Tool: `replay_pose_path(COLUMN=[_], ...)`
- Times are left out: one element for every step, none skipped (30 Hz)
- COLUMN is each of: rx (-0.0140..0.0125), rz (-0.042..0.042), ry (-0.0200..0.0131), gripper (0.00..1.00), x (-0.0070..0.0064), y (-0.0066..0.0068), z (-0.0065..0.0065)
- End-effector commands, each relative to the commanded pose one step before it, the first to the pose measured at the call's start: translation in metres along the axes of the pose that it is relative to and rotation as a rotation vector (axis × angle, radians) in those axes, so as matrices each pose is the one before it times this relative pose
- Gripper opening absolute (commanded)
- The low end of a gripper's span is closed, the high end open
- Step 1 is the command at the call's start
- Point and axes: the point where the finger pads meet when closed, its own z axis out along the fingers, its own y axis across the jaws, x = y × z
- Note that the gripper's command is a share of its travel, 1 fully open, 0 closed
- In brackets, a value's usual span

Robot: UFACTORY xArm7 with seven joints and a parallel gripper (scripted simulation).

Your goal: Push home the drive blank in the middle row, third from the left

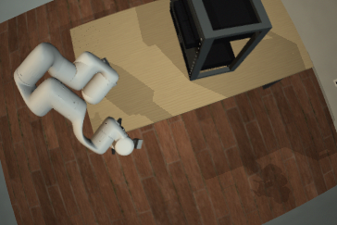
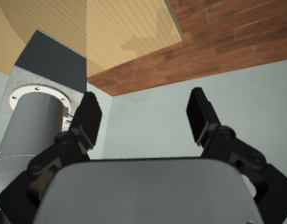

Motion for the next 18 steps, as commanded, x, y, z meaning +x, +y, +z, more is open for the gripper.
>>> replay_pose_path(rx=[0.0171, 0.00564, 0.00578, 0.00592, 0.00606, 0.00621, 0.00635, 0.0, 0.0, 0.0065, 0.00664, 0.00679, 0.00694, 0.00709, 0.00723, 0.00738, 0.00752, 0.00767], rz=[0.09912, 0.02739, 0.02768, 0.02795, 0.0282, 0.02845, 0.02869, 0.0, 0.0, 0.02891, 0.02912, 0.02932, 0.0295, 0.02967, 0.02983, 0.02997, 0.0301, 0.03022], ry=[-0.06276, -0.01803, -0.01821, -0.01838, -0.01856, -0.01873, -0.01891, 0.0, 0.0, -0.01908, -0.01925, -0.01941, -0.01958, -0.01975, -0.01991, -0.02008, -0.02024, -0.02041], gripper=[1.0, 1.0, 1.0, 1.0, 1.0, 1.0, 1.0, 1.0, 1.0, 1.0, 1.0, 1.0, 1.0, 1.0, 1.0, 1.0, 1.0, 1.0], x=[-0.02672, -0.00721, -0.00725, -0.00729, -0.00733, -0.00736, -0.00739, 0.0, 0.0, -0.00742, -0.00745, -0.00747, -0.00749, -0.00751, -0.00752, -0.00753, -0.00754, -0.00755], y=[0.0093, 0.00213, 0.00215, 0.00217, 0.00218, 0.00219, 0.0022, 0.0, 0.0, 0.00221, 0.00222, 0.00223, 0.00223, 0.00223, 0.00223, 0.00223, 0.00223, 0.00223], z=[0.01152, 0.00348, 0.00354, 0.00361, 0.00367, 0.00374, 0.00381, 0.0, 0.0, 0.00387, 0.00394, 0.004, 0.00407, 0.00414, 0.0042, 0.00427, 0.00434, 0.0044])
